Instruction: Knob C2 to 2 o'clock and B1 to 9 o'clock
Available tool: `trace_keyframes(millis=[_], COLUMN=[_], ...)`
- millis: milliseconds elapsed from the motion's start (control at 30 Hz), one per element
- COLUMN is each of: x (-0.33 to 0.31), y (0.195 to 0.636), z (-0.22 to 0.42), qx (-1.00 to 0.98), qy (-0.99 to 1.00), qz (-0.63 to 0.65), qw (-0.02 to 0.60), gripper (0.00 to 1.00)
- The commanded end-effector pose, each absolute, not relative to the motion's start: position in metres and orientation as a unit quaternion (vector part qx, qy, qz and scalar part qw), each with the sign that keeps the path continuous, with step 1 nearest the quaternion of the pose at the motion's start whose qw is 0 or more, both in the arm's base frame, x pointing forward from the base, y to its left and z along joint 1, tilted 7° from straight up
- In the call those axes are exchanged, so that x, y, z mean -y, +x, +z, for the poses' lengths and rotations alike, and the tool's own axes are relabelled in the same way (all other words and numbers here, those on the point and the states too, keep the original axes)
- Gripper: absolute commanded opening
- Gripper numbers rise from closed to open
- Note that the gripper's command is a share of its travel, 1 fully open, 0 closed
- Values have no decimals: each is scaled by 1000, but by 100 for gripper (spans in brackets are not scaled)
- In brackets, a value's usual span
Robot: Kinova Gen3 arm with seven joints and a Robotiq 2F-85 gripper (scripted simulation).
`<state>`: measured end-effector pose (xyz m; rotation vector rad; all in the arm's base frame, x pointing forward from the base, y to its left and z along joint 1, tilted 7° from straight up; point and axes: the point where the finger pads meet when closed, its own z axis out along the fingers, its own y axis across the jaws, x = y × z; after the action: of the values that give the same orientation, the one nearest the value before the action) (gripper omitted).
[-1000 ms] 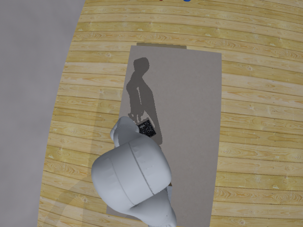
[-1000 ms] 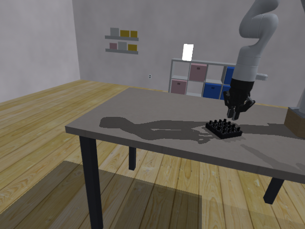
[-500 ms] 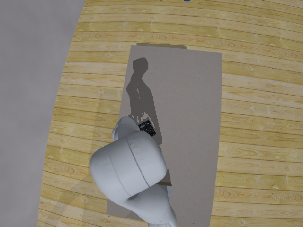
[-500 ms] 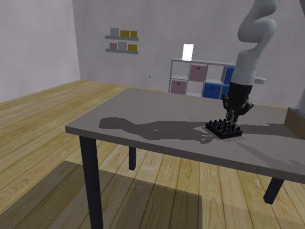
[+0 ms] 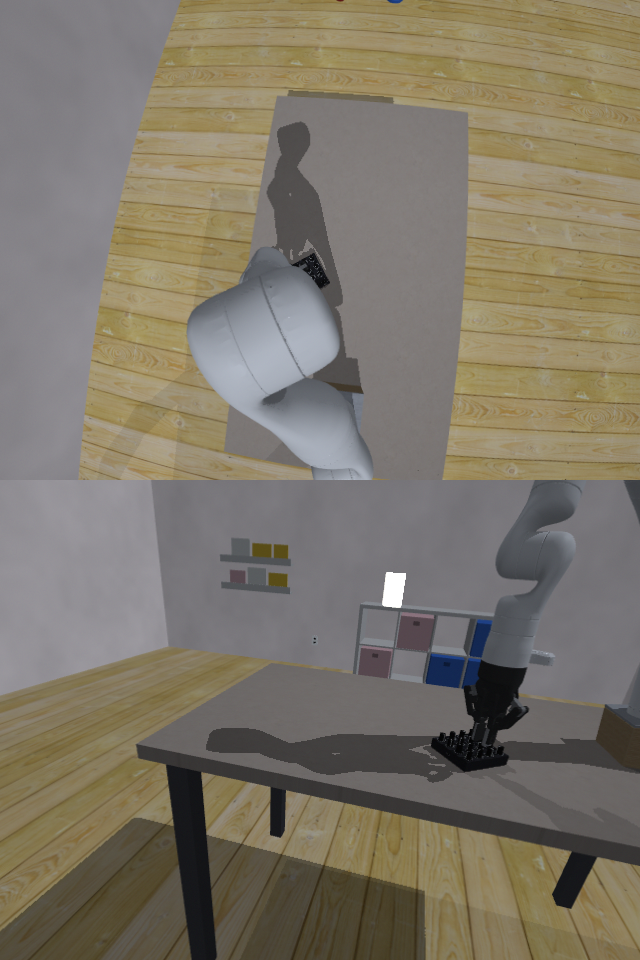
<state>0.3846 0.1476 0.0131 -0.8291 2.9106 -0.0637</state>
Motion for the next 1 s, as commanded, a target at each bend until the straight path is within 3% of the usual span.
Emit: trace_keyframes(millis=[0,967], x=[-148,-148], y=[383,384], z=[9,4], qx=[-960,-960], qy=[-275,-275], qz=[-21,-21], qw=[55,55], gripper=[19,19])
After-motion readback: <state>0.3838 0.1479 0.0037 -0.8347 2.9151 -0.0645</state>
